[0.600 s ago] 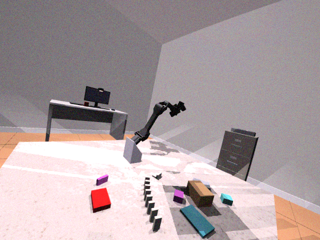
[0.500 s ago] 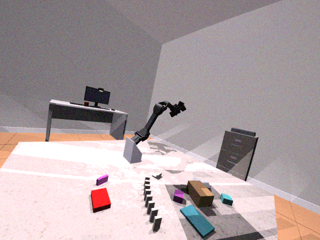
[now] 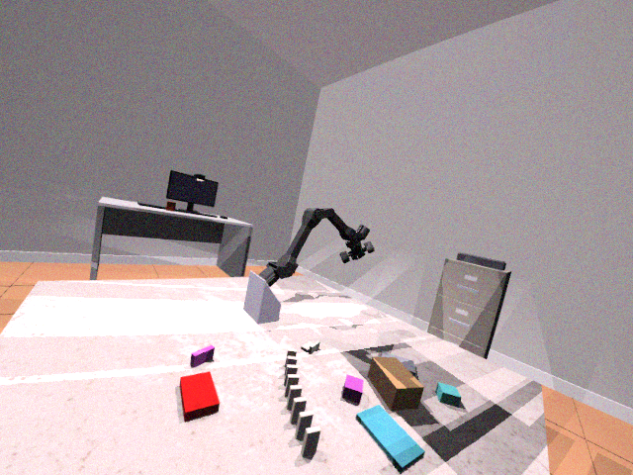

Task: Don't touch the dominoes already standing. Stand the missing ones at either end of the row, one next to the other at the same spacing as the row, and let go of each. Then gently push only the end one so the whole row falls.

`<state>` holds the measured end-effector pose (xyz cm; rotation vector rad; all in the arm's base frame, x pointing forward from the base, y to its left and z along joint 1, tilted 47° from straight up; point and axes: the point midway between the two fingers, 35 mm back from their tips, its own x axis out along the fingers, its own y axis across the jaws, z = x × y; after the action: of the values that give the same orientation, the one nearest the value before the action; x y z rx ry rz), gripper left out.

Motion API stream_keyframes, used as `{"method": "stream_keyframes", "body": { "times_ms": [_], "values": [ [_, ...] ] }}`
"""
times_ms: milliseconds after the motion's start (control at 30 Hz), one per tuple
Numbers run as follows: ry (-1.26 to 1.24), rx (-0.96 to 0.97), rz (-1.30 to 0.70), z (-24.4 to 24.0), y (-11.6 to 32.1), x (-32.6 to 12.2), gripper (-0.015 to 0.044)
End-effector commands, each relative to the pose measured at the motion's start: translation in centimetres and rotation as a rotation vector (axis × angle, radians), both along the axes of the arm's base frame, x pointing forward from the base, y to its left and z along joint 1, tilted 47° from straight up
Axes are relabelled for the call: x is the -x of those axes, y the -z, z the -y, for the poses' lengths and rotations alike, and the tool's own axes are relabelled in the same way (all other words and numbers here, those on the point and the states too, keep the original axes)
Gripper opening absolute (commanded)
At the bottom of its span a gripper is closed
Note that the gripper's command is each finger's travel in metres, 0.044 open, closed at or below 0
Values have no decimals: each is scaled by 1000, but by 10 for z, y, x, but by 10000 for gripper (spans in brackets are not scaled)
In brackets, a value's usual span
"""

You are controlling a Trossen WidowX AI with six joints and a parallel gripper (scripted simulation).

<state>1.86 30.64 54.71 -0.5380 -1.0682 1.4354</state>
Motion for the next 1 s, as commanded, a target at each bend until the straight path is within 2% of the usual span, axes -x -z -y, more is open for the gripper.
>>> {"method": "stream_keyframes", "body": {
  "times_ms": [0, 233, 433, 733, 967],
  "values": [
    [105, 120, -49, -17, 37, -44, 0],
    [288, 348, -196, -31, 115, -134, 0],
    [441, 525, -378, -13, 189, -213, 0],
    [638, 724, -741, 63, 303, -302, 0],
    [764, 805, -1147, 150, 389, -333, 0]
  ]
}}
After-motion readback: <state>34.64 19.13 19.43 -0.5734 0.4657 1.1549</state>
